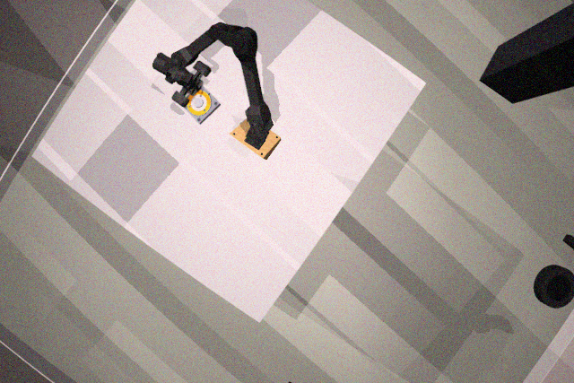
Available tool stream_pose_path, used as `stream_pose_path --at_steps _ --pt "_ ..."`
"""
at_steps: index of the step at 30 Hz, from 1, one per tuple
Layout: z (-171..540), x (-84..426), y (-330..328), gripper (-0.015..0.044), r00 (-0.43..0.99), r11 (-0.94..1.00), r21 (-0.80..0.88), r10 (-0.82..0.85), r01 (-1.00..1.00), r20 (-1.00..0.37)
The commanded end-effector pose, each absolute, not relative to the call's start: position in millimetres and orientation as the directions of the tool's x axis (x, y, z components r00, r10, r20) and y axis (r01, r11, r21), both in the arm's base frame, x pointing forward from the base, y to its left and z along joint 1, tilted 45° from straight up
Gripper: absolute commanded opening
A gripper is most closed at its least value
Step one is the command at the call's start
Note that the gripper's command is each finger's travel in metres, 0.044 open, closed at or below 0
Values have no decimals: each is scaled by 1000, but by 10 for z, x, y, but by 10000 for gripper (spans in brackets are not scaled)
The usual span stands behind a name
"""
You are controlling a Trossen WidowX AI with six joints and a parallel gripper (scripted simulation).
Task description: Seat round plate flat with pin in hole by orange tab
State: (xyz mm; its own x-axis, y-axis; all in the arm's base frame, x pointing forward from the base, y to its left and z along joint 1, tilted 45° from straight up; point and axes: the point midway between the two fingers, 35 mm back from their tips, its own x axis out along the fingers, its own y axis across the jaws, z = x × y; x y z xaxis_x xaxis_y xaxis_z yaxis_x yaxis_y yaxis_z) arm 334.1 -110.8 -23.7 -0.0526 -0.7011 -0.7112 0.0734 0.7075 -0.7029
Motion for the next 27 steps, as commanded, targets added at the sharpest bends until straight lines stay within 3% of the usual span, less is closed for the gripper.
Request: stream_pose_path --at_steps 1,27 --pt "-221 3281 -1123 0 -57 705 -706 -704 66 -708" --pt "-169 3098 -1136 0 -58 705 -706 -704 65 -708"
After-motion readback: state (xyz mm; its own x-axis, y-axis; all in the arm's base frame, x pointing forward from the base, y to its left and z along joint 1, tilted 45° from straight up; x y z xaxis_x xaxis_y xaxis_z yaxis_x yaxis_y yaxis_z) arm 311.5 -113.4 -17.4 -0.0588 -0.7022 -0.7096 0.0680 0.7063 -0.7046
